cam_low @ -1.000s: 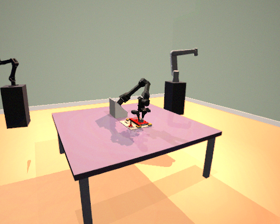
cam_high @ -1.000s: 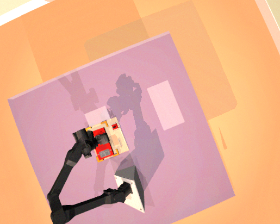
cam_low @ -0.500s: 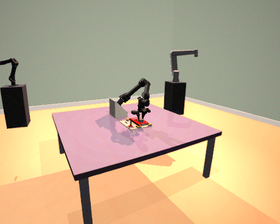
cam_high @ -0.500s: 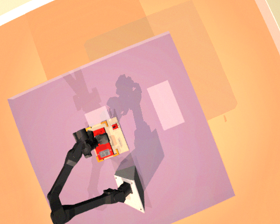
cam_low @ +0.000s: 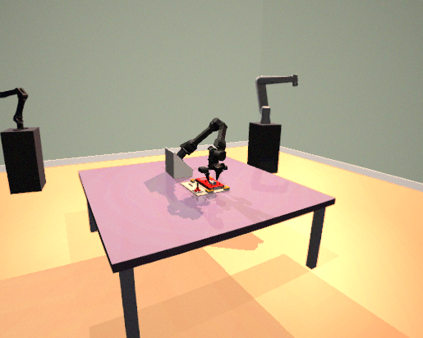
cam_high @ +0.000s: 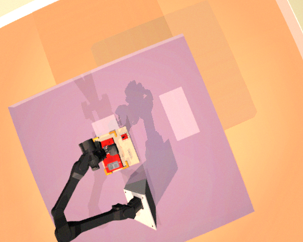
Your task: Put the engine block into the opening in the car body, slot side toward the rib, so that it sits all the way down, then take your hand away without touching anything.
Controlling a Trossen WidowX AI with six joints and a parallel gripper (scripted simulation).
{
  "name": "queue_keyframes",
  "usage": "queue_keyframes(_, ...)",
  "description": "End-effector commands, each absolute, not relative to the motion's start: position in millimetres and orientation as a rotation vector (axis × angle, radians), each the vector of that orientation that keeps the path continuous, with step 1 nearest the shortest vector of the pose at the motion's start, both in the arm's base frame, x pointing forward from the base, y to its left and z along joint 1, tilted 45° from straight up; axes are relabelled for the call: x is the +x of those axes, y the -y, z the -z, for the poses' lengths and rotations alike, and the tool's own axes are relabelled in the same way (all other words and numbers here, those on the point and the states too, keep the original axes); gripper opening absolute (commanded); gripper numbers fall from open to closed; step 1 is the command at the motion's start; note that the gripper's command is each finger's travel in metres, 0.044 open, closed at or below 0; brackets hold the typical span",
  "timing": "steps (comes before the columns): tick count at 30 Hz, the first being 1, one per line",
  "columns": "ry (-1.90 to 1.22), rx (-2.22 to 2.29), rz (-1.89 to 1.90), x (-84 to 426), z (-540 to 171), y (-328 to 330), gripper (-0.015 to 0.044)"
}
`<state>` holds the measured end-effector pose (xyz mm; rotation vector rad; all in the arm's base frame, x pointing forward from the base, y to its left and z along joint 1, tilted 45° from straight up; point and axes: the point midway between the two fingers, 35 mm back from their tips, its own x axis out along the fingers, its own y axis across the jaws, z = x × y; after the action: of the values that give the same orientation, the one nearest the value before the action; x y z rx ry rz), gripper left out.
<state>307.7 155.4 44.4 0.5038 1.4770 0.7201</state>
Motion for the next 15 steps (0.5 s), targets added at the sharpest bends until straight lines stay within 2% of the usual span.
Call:
queue_keyframes(1, -1.477, 0.503, -0.720, 307.7, -44.4, -155.4, 0.0395)
queue_keyframes(3, -1.477, 0.503, -0.720, 307.7, -44.4, -155.4, 0.0440)
queue_keyframes(15, -1.477, 0.503, -0.720, 307.7, -44.4, -155.4, 0.0440)
